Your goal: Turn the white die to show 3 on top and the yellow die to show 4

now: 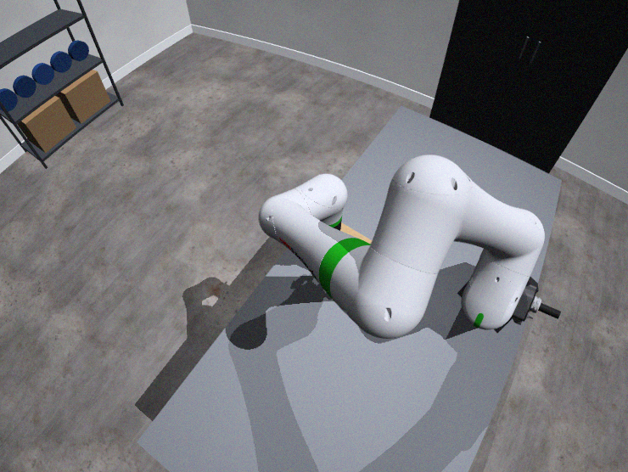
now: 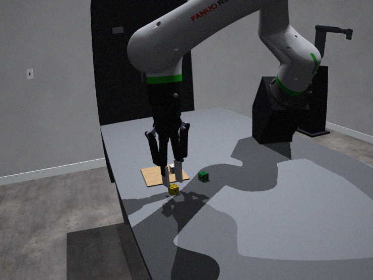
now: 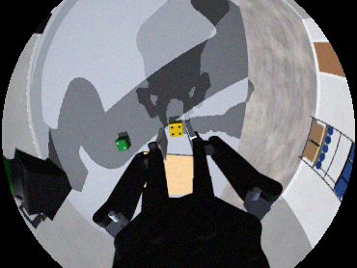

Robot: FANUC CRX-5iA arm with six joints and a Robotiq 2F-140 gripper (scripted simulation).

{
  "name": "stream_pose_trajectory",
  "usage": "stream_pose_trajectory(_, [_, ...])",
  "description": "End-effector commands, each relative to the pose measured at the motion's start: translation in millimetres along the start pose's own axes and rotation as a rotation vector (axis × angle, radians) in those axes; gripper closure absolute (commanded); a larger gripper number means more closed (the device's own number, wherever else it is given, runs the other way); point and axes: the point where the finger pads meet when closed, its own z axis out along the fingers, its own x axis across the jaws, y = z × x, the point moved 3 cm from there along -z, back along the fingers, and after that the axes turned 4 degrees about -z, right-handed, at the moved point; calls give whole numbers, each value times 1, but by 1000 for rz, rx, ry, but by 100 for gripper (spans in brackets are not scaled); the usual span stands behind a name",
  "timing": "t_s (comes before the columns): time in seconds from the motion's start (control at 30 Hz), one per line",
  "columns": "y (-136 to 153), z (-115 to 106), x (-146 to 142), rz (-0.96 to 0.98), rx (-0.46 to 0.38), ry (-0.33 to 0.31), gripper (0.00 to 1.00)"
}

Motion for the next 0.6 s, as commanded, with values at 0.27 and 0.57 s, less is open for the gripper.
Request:
stream_pose_trajectory(0.27, [0,11,0,0,0,0,75])
stream_pose_trajectory(0.57, [0,26,0,0,0,0,75])
